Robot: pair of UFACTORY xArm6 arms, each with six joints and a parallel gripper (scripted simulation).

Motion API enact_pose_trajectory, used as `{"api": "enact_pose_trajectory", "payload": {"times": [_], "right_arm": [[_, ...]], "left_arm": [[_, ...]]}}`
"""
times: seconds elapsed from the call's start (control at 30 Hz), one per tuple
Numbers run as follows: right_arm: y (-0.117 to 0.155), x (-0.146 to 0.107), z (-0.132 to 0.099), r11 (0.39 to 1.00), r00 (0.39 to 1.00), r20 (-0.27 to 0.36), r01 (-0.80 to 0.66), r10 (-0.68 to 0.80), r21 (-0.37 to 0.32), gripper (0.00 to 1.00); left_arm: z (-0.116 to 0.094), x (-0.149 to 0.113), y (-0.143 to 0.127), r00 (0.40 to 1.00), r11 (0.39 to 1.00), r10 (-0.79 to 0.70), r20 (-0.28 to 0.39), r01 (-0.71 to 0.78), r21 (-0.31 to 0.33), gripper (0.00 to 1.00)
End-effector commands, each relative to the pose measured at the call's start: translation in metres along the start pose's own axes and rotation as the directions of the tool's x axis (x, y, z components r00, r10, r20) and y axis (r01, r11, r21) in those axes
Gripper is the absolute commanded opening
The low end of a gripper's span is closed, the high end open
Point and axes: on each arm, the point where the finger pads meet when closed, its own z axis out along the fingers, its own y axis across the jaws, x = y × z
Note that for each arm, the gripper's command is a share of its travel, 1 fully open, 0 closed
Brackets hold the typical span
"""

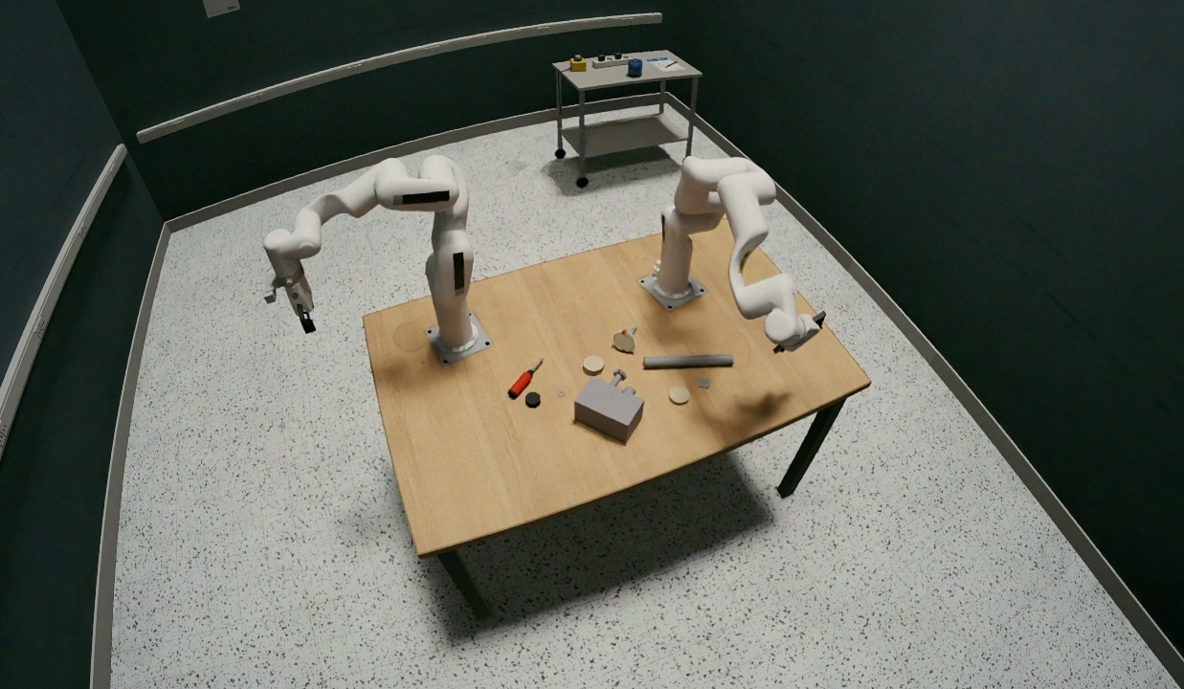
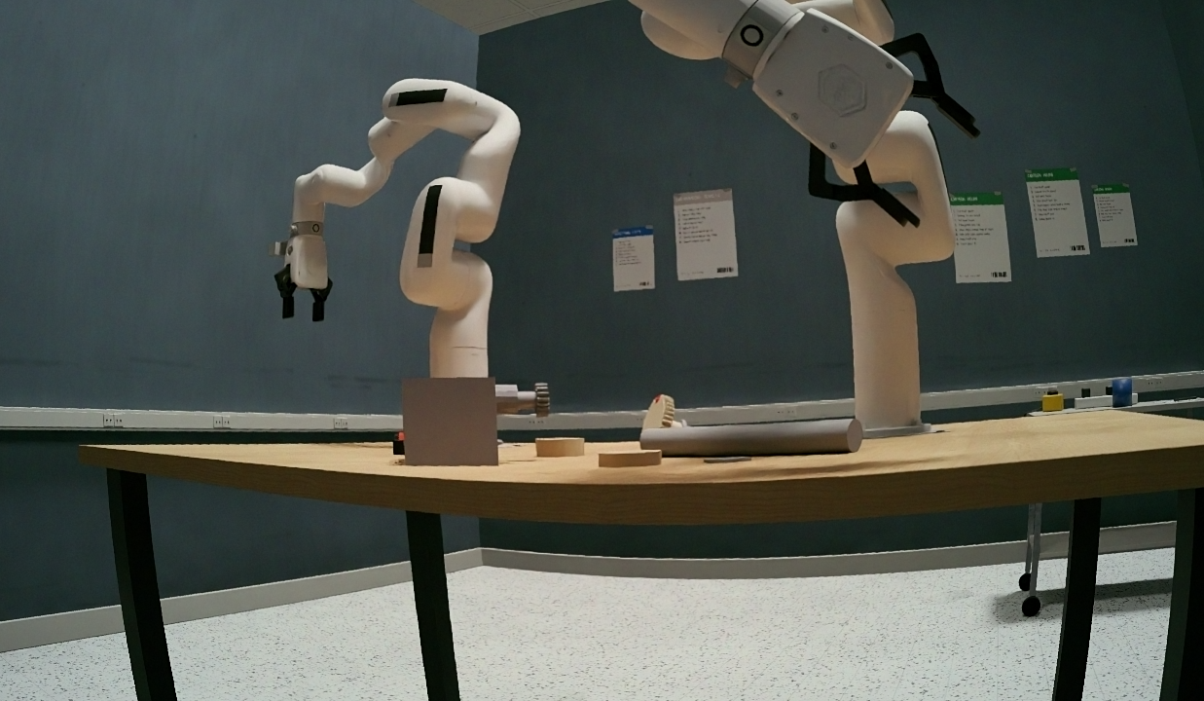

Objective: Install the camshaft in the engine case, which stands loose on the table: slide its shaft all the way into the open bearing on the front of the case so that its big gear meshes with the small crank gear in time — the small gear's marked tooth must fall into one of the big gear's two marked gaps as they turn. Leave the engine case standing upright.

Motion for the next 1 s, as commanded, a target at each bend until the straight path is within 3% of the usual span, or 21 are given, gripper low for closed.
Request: {"api": "enact_pose_trajectory", "payload": {"times": [0.0,0.1,0.17,0.2,0.3,0.4,0.67,0.73,0.77,0.87,0.97], "right_arm": [[0.000,0.001,-0.002,1.000,1.000,-0.004,0.000,0.000,0.000,1.00],[0.000,0.001,-0.002,1.000,1.000,-0.004,0.000,0.000,0.000,1.00],[0.000,0.001,-0.002,1.000,1.000,-0.004,0.000,0.000,0.000,1.00],[0.000,0.001,-0.002,1.000,1.000,-0.004,0.000,0.000,0.000,1.00],[0.000,0.001,-0.002,1.000,1.000,-0.004,0.000,0.000,0.000,1.00],[0.000,0.001,-0.002,1.000,1.000,-0.004,0.000,0.000,0.000,1.00],[0.000,0.001,-0.002,1.000,1.000,-0.004,0.000,0.000,0.000,1.00],[0.000,0.001,-0.002,1.000,1.000,-0.004,0.000,0.000,0.000,1.00],[0.000,0.001,-0.002,1.000,1.000,-0.004,0.000,0.000,0.000,1.00],[0.000,0.001,-0.002,1.000,1.000,-0.004,0.000,0.000,0.000,1.00],[0.000,0.001,-0.002,1.000,1.000,-0.004,0.000,0.000,0.000,1.00]], "left_arm": [[-0.041,0.030,-0.041,0.962,0.974,0.225,0.154,-0.219,-0.055,1.00],[-0.056,0.054,-0.067,0.909,0.931,0.363,0.205,-0.346,-0.113,1.00],[-0.056,0.054,-0.067,0.909,0.931,0.363,0.205,-0.346,-0.113,1.00],[-0.073,0.075,-0.093,0.835,0.872,0.489,0.251,-0.459,-0.171,1.00],[-0.078,0.097,-0.112,0.765,0.811,0.584,0.272,-0.538,-0.229,1.00],[-0.089,0.124,-0.139,0.651,0.715,0.699,0.298,-0.626,-0.310,1.00],[-0.112,0.198,-0.208,0.282,0.407,0.910,0.304,-0.745,-0.528,1.00],[-0.112,0.198,-0.208,0.282,0.407,0.910,0.304,-0.745,-0.528,1.00],[-0.121,0.226,-0.232,0.130,0.285,0.949,0.288,-0.743,-0.605,1.00],[-0.128,0.247,-0.250,0.015,0.195,0.963,0.268,-0.726,-0.660,1.00],[-0.138,0.278,-0.275,-0.149,0.072,0.961,0.232,-0.678,-0.732,1.00]]}}
